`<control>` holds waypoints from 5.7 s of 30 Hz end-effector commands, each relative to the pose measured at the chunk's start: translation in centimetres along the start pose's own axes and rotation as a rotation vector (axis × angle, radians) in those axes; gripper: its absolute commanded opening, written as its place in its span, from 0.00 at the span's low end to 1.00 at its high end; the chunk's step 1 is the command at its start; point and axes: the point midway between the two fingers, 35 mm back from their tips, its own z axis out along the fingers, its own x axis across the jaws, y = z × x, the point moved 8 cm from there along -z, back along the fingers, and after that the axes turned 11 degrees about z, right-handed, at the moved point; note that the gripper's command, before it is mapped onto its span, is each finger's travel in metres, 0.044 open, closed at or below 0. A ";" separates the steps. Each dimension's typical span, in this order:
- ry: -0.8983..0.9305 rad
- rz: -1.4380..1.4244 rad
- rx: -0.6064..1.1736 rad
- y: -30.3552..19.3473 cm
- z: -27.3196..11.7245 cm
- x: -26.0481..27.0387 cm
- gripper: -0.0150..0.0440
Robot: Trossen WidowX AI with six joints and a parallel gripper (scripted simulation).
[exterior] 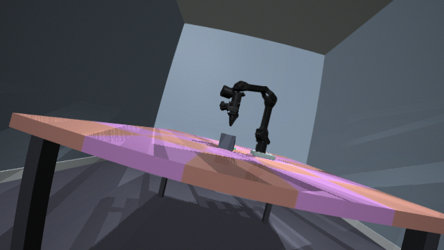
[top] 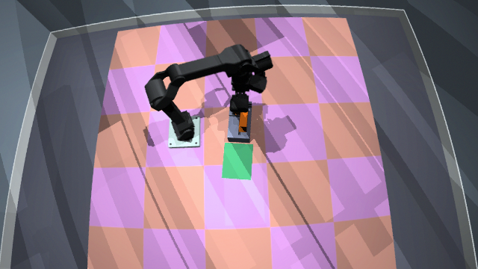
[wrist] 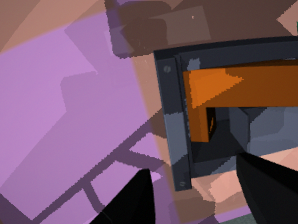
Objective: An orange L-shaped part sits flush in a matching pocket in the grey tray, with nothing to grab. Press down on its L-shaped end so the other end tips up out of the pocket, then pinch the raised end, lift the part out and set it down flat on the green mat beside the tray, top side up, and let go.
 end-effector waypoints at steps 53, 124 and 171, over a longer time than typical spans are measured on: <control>-0.003 -0.004 -0.002 0.0 10.7 -0.1 0.56; -0.001 0.000 0.000 0.0 0.1 0.0 0.56; -0.012 -1.575 0.004 2.6 -0.4 -7.2 0.73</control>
